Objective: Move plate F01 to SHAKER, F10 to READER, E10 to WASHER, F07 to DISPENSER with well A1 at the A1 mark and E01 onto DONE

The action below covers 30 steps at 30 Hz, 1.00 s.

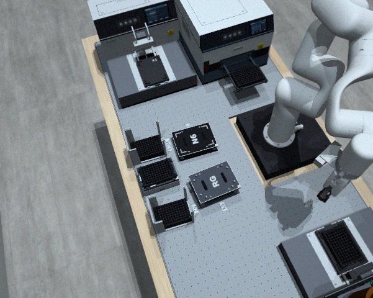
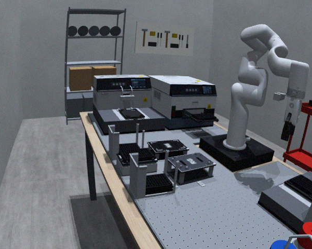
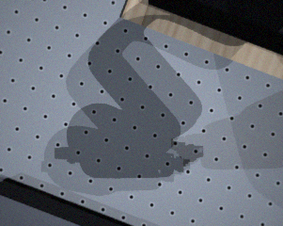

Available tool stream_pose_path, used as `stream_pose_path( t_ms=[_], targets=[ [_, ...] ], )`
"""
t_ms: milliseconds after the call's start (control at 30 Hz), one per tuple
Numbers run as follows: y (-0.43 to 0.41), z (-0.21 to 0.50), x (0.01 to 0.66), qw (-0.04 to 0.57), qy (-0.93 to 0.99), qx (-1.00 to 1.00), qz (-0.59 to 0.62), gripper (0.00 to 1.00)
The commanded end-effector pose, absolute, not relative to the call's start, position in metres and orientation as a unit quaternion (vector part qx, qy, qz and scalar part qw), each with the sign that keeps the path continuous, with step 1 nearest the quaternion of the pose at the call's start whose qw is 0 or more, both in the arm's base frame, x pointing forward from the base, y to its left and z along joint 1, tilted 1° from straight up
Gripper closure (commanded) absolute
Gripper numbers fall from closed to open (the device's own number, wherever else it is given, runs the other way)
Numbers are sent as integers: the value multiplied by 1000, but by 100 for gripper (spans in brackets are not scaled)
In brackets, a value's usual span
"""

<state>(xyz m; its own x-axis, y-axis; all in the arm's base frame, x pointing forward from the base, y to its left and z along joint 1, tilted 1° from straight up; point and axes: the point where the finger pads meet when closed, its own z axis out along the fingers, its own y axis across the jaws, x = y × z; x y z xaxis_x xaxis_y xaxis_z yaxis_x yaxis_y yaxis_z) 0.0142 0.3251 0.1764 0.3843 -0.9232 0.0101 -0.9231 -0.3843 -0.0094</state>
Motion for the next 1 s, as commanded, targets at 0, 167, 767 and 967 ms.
stream_pose_path(
  t_ms=[0,167,767,967],
  targets=[
    [311,178,15,4,555,-832,-6,0],
    [306,179,27,3,501,-865,-6,0],
    [288,179,73,3,466,-885,-7,0],
    [284,179,86,3,446,-895,-7,0]
  ],
)
